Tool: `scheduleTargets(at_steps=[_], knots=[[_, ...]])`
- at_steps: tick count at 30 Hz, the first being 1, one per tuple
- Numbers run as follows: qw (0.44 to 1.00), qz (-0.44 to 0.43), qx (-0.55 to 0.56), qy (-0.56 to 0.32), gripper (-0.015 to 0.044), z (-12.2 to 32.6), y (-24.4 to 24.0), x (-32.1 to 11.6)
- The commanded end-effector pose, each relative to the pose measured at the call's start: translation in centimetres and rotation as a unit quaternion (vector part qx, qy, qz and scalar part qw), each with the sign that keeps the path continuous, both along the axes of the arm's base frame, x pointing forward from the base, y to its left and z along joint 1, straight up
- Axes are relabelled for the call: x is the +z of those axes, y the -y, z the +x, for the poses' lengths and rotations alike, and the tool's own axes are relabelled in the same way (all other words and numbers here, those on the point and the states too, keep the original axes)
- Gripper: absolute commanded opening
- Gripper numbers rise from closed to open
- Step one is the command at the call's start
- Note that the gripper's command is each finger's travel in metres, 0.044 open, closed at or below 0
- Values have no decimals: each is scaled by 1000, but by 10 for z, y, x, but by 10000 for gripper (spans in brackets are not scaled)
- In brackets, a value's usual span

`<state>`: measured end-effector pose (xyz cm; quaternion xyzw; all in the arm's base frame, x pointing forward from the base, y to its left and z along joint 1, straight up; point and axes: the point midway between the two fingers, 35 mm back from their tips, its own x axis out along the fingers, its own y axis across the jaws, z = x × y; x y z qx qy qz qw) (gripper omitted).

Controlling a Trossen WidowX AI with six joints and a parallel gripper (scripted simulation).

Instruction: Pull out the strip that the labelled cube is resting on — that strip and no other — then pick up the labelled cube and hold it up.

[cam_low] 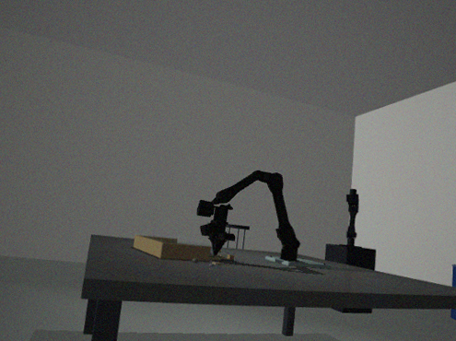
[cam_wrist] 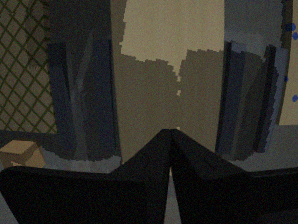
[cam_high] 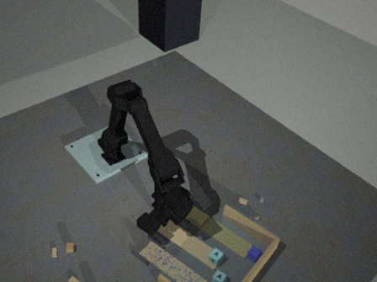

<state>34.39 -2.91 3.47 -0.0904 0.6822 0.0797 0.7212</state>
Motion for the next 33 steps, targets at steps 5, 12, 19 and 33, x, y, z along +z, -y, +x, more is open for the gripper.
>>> scheduleTargets(at_steps=[5, 12, 19, 33], knots=[[1000, 1, 2, -10, 0, -17, 3, -5], [1000, 0, 2, -11, 0, -27, 5, -6], [1000, 0, 2, -11, 0, -37, 7, -6], [1000, 0, 2, -12, 0, -59, 12, -7]])
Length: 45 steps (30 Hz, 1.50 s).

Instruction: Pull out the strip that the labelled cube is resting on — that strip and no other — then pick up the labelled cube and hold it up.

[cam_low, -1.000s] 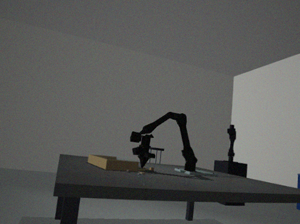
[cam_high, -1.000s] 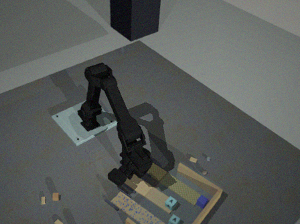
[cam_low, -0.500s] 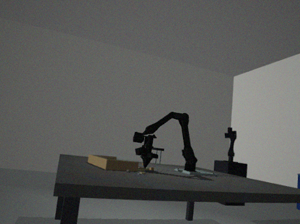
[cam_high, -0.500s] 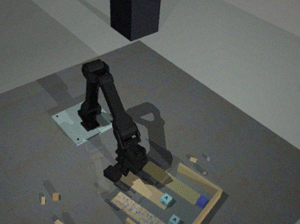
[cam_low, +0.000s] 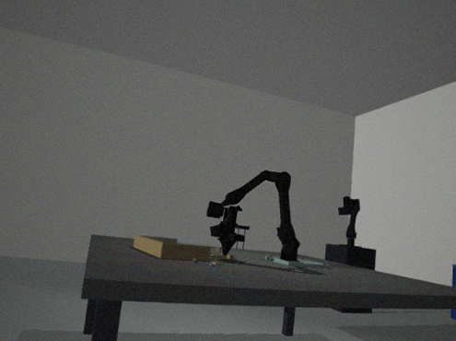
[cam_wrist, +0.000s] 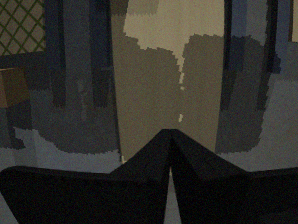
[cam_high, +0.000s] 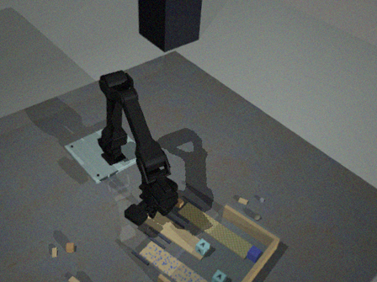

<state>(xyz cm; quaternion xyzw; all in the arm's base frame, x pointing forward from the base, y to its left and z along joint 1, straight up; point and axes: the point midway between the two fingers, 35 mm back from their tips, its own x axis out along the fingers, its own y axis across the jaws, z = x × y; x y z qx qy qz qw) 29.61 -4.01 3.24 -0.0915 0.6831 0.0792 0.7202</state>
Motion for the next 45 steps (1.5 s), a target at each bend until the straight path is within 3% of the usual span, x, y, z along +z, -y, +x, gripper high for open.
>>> scheduleTargets(at_steps=[1, 45], knots=[[1000, 1, 1, -11, 0, -12, 1, -5], [1000, 1, 1, -14, 0, -77, 16, -8]])
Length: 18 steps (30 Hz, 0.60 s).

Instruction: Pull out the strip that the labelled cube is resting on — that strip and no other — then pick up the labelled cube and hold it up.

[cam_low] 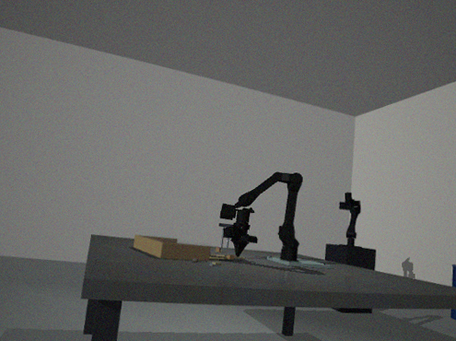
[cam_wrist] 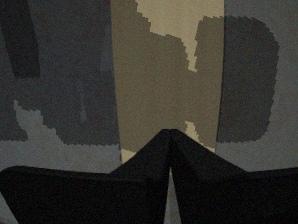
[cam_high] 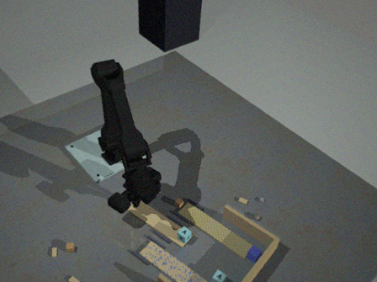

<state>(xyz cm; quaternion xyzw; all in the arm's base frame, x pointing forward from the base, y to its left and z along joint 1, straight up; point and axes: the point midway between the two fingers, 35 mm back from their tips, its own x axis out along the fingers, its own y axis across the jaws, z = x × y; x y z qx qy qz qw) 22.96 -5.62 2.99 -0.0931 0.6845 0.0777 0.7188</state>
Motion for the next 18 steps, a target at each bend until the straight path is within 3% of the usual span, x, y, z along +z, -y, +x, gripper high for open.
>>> scheduleTargets(at_steps=[1, 10, 15, 18], knots=[[1000, 3, 1, -13, 0, -11, 0, -5], [1000, 3, 1, -13, 0, -11, 0, -5], [1000, 3, 1, -11, 0, -4, 1, 40], [1000, 3, 1, -12, 0, -4, 1, 42]])
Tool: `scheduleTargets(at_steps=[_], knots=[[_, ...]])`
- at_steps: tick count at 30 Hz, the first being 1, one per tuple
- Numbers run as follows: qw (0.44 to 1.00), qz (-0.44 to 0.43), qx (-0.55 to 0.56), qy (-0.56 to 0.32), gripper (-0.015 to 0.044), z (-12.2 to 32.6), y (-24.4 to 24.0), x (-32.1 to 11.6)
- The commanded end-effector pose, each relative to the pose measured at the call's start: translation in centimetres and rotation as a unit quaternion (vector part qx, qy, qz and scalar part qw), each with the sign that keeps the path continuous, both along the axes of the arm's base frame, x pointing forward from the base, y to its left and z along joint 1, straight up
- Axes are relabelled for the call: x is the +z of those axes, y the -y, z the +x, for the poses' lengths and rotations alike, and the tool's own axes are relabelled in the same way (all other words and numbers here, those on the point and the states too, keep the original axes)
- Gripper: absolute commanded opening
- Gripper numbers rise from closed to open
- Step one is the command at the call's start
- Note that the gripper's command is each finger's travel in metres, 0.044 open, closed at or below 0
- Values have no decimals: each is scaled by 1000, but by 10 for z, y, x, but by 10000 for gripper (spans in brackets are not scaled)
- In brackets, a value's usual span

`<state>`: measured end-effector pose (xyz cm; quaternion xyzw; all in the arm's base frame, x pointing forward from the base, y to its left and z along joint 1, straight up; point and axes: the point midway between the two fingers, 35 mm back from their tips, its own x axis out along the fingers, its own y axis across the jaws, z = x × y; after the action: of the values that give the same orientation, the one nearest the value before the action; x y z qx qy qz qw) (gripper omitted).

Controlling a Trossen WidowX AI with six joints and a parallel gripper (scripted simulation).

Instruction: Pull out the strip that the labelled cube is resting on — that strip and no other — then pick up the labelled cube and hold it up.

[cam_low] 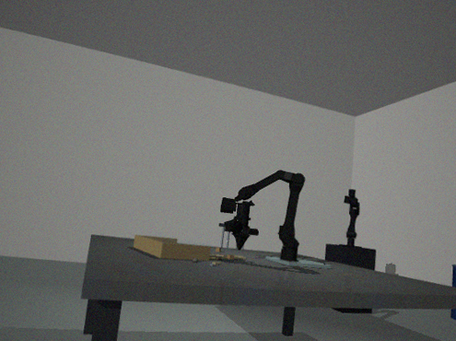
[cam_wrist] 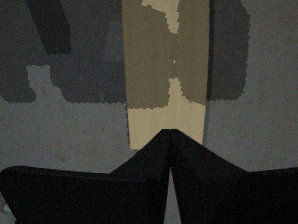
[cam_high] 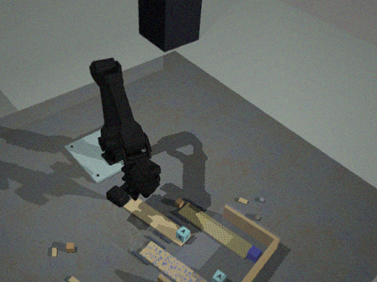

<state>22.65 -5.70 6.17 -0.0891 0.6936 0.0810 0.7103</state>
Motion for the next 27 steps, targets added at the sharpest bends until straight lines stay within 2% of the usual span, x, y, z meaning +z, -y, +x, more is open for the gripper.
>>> scheduleTargets(at_steps=[1, 18, 27], knots=[[1000, -1, 2, 1, 0, -1, 0, 10], [1000, 1, -21, 4, 440, 68, -18, 23], [1000, 1, -21, 6, 440, 103, -28, 30]])
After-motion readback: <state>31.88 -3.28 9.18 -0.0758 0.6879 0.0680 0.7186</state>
